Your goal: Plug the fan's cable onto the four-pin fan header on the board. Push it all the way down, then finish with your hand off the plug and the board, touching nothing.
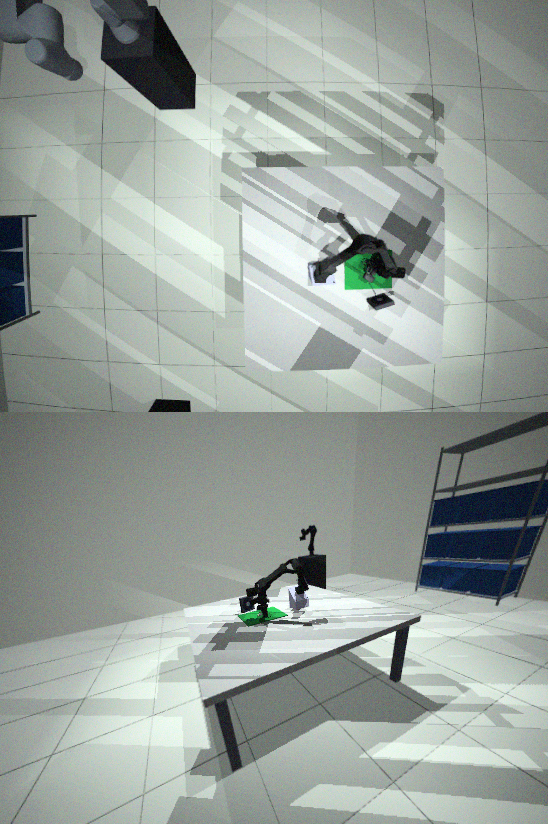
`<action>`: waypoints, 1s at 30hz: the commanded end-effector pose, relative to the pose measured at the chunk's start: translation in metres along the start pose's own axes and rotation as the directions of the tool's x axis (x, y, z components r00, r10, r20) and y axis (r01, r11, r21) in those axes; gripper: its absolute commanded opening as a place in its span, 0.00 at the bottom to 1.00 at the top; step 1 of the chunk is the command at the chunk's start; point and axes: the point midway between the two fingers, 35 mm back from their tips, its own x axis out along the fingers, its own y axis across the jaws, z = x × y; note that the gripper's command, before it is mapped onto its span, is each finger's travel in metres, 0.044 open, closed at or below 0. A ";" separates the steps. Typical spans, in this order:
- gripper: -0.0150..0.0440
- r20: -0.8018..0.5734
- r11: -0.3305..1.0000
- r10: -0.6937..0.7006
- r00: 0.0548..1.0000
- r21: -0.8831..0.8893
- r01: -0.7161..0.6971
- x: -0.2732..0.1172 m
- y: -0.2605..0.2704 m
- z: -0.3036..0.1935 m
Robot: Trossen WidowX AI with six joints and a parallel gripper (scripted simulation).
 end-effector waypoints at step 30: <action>0.25 -0.001 0.881 -0.002 1.000 -0.473 0.002 -0.049 -0.031 0.034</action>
